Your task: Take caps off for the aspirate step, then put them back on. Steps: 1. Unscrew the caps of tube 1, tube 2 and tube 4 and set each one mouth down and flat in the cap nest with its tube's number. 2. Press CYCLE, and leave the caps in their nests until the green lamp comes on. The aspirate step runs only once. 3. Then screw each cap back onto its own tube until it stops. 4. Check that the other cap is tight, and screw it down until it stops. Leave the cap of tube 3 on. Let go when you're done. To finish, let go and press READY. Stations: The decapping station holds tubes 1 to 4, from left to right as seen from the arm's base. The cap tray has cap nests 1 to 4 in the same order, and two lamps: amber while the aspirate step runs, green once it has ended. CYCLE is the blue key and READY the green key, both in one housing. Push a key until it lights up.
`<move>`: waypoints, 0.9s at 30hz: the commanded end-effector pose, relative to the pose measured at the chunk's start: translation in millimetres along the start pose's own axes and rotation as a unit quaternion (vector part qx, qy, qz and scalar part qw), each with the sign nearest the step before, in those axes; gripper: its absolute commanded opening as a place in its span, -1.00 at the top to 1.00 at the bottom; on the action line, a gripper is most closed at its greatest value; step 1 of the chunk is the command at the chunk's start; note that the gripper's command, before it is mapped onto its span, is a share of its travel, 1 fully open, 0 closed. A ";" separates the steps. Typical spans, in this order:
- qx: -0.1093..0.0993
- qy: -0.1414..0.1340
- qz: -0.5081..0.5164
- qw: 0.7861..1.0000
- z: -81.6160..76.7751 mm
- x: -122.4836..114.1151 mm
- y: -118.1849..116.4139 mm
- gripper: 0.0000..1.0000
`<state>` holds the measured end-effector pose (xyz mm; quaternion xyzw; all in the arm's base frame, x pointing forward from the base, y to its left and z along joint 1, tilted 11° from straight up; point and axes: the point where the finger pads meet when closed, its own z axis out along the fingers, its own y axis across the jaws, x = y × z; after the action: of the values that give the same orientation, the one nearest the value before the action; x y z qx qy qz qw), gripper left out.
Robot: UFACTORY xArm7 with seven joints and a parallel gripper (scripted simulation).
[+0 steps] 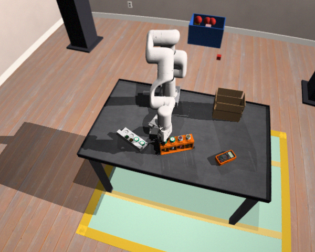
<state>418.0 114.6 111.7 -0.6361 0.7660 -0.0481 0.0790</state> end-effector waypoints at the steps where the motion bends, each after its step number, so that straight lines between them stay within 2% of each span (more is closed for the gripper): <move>1: 0.001 -0.002 -0.053 0.999 -0.8 -0.6 -1.1 1.00; 7: 0.001 -0.002 -0.202 0.979 -1.0 -0.5 -1.1 1.00; 12: 0.002 -0.001 -0.318 0.948 -1.1 -0.6 -1.1 1.00; 16: 0.002 0.000 -0.403 0.915 -1.2 -0.6 -1.1 1.00; 18: 0.002 0.000 -0.403 0.915 -1.2 -0.6 -1.1 1.00; 27: 0.002 0.001 -0.596 0.803 -1.5 -0.6 -1.1 1.00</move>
<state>417.8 115.1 112.0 -0.9320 0.3476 -0.0983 0.0296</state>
